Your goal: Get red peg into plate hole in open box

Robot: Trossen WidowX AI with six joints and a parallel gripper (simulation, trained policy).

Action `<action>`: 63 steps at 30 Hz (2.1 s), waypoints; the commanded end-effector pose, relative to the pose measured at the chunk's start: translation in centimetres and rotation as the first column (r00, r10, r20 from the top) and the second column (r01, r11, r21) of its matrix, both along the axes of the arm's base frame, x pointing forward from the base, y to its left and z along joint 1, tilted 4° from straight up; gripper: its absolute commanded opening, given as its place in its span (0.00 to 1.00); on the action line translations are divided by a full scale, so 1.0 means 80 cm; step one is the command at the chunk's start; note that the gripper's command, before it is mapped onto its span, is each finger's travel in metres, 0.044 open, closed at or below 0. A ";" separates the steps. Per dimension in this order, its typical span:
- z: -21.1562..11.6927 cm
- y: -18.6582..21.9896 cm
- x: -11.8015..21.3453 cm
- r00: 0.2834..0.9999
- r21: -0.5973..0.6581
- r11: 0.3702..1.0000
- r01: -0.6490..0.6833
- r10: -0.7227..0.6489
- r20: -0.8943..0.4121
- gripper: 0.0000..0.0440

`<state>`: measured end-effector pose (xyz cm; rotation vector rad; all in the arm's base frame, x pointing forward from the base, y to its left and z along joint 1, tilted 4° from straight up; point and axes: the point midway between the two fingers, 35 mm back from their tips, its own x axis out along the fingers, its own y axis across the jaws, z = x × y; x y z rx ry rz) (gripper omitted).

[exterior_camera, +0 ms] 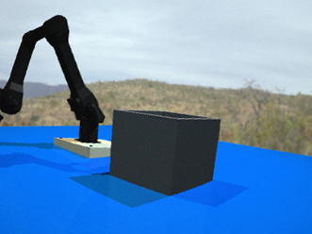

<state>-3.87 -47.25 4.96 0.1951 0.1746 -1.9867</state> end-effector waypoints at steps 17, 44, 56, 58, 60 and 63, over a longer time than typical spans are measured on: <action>0.121 -0.056 0.237 0.932 -0.071 0.933 -0.353 0.357 0.064 1.00; 0.319 0.083 0.508 0.627 -0.215 0.653 -0.727 0.758 0.182 1.00; 0.383 0.189 0.572 0.427 -0.274 0.504 -0.819 0.854 0.297 1.00; 0.390 0.208 0.579 0.389 -0.280 0.479 -0.832 0.863 0.321 1.00; 0.395 0.228 0.585 0.351 -0.285 0.455 -0.844 0.869 0.348 1.00; 0.400 0.258 0.593 0.294 -0.287 0.419 -0.861 0.872 0.391 1.00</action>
